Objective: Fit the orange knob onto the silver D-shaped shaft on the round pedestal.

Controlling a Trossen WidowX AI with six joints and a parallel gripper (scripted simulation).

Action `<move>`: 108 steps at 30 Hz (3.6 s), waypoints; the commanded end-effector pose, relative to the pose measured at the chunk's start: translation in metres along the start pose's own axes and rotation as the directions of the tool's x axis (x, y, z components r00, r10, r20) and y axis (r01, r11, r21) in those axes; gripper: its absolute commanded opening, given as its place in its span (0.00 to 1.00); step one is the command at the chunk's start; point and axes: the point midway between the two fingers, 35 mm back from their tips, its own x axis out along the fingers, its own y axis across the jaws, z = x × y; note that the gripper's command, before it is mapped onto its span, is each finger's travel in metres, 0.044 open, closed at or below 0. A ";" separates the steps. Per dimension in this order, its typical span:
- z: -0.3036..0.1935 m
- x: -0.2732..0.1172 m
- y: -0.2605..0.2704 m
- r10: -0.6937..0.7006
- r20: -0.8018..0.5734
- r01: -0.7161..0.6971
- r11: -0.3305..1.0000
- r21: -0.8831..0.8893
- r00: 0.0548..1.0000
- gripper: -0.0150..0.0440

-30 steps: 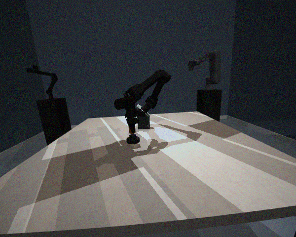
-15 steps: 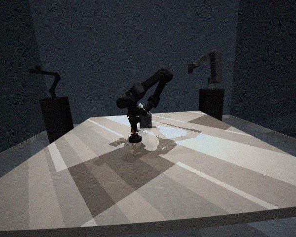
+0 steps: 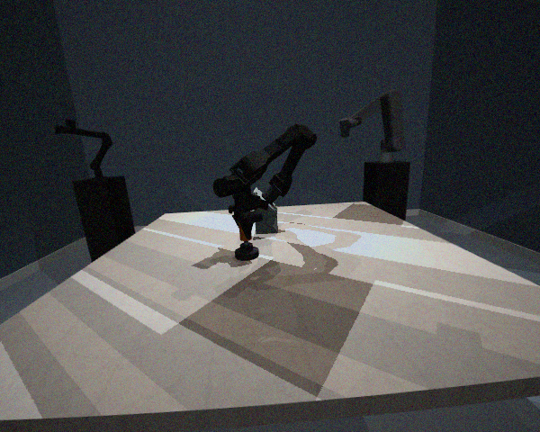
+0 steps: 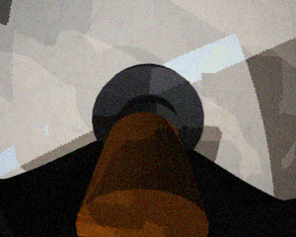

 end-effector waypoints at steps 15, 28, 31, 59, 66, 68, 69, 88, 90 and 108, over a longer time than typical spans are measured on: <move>-0.001 0.002 0.001 0.001 -0.002 -0.001 1.000 -0.016 1.000 0.25; -0.001 -0.004 -0.002 0.001 -0.002 -0.001 0.995 -0.103 1.000 0.25; -0.002 -0.003 -0.004 0.001 -0.002 -0.001 0.977 -0.214 1.000 0.25; -0.003 -0.003 -0.006 0.001 -0.002 -0.001 0.961 -0.278 1.000 0.25; -0.001 0.000 -0.003 0.001 -0.002 -0.001 0.907 -0.421 1.000 0.25; -0.001 0.000 -0.002 0.001 -0.002 -0.001 0.907 -0.421 1.000 0.25; -0.001 0.001 -0.002 0.001 -0.002 -0.001 0.907 -0.421 1.000 0.25; -0.001 0.002 -0.002 0.001 -0.002 -0.001 0.907 -0.421 1.000 0.25; -0.001 0.002 -0.002 0.001 -0.002 -0.001 0.907 -0.421 1.000 0.25; -0.004 -0.002 -0.006 0.001 -0.002 0.000 0.994 0.109 1.000 0.25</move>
